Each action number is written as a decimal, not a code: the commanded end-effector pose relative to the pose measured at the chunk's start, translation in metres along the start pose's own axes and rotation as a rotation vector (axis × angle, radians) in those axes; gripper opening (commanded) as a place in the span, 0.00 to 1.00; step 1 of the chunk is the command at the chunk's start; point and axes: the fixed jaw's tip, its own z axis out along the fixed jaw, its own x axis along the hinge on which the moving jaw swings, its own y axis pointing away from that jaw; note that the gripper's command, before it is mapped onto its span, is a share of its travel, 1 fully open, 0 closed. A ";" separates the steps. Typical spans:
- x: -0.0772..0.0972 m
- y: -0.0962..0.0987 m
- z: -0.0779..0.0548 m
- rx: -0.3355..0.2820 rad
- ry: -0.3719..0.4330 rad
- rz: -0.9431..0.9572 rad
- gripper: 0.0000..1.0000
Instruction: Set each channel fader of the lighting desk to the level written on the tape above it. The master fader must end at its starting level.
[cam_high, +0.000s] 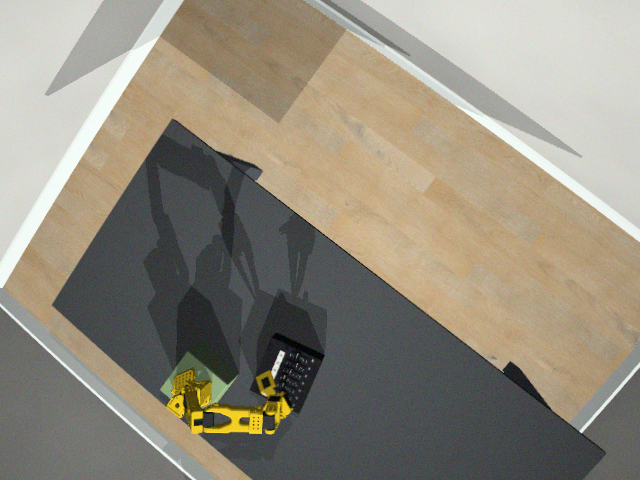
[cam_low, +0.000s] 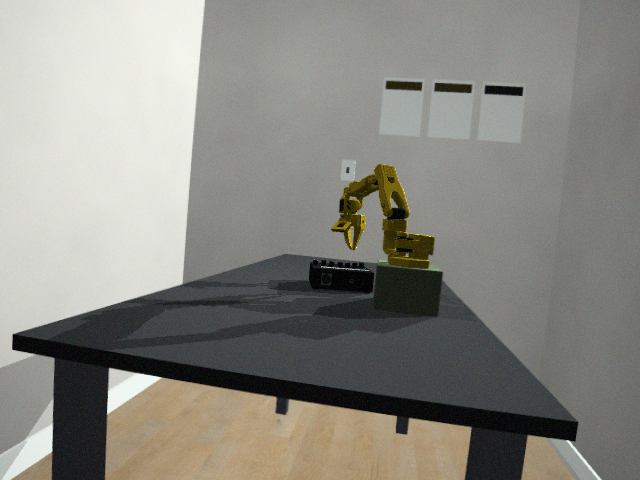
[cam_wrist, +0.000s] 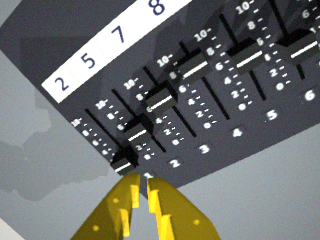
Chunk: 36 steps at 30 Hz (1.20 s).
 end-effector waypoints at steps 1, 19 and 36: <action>-0.002 0.006 -0.004 0.016 0.020 -0.279 0.00; -0.020 0.022 0.000 -0.036 -0.041 -1.299 0.00; -0.021 0.022 0.000 -0.007 0.082 -2.228 0.00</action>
